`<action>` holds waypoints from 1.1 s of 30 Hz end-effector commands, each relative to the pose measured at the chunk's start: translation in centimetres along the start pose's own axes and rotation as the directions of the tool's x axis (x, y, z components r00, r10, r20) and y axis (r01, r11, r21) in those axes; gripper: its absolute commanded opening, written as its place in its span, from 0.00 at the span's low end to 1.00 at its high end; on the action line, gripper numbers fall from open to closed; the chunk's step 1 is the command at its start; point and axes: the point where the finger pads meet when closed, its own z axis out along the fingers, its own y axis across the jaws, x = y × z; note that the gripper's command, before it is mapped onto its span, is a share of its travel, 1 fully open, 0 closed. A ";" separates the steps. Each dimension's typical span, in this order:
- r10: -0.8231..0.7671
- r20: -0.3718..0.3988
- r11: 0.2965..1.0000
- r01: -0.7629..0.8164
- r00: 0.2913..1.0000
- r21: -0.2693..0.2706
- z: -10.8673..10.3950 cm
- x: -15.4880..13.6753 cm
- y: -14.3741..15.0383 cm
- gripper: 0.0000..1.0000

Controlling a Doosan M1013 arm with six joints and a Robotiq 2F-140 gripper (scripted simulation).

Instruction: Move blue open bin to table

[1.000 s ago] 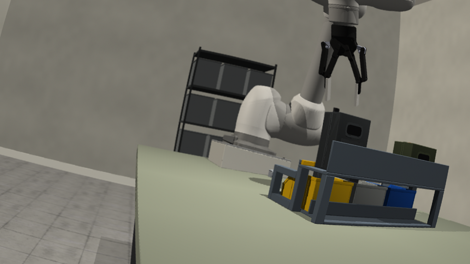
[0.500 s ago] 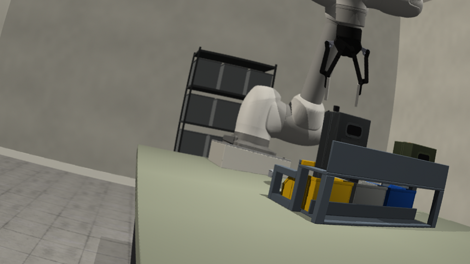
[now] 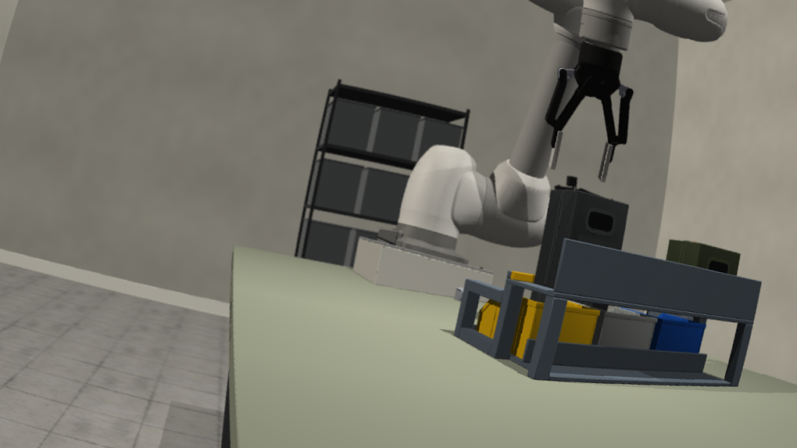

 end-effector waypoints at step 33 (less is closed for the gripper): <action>-0.246 0.009 0.965 0.246 0.969 -0.090 -4.7 -1.7 0.0 0.57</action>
